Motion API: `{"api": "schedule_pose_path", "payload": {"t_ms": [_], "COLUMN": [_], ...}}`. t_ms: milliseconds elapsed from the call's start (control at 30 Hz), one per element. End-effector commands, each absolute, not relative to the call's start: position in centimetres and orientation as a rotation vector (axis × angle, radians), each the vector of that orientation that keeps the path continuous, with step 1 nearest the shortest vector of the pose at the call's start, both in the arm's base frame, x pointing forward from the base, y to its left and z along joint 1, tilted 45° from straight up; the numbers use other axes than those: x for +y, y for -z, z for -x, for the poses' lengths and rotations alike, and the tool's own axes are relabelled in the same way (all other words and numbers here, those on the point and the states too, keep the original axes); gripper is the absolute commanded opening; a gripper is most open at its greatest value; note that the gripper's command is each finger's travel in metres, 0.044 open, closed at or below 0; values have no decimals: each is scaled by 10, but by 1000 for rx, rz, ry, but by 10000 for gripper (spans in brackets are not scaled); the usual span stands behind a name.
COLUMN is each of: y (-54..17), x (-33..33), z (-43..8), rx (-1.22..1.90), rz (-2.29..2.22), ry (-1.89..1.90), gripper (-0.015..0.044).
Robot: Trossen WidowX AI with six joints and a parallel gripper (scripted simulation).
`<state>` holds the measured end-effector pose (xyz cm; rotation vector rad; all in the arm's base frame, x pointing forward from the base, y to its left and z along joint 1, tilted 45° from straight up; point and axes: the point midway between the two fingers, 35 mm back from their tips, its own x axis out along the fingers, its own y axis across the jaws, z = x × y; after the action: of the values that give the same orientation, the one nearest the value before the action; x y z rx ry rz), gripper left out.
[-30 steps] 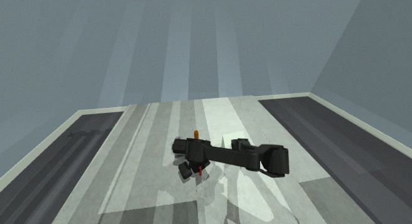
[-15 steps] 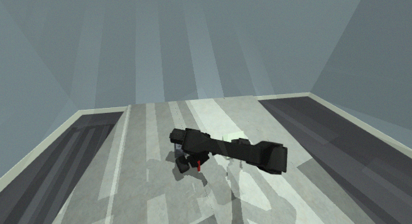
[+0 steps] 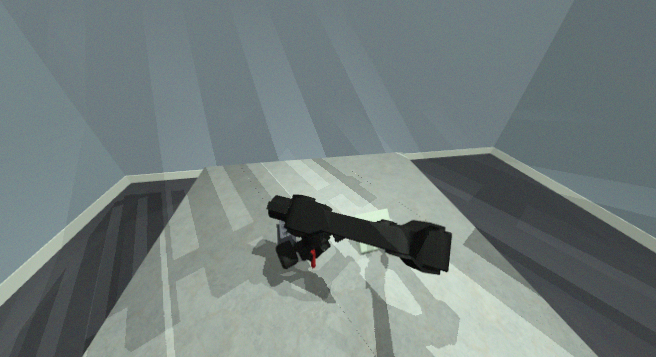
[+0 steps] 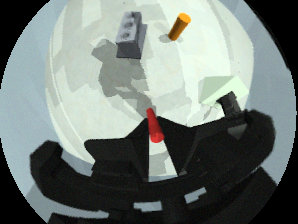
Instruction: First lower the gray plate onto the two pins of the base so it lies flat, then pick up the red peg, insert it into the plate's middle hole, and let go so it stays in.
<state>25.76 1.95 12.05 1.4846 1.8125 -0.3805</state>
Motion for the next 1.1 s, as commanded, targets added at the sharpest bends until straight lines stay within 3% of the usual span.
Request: {"api": "schedule_pose_path", "payload": {"t_ms": [0,1067], "y": [-115,-62], "x": [11,-49], "z": [-267,-320], "rx": [1802,1804], "rz": [-1488,-1450], "ry": [376,362], "gripper": [0,0]}}
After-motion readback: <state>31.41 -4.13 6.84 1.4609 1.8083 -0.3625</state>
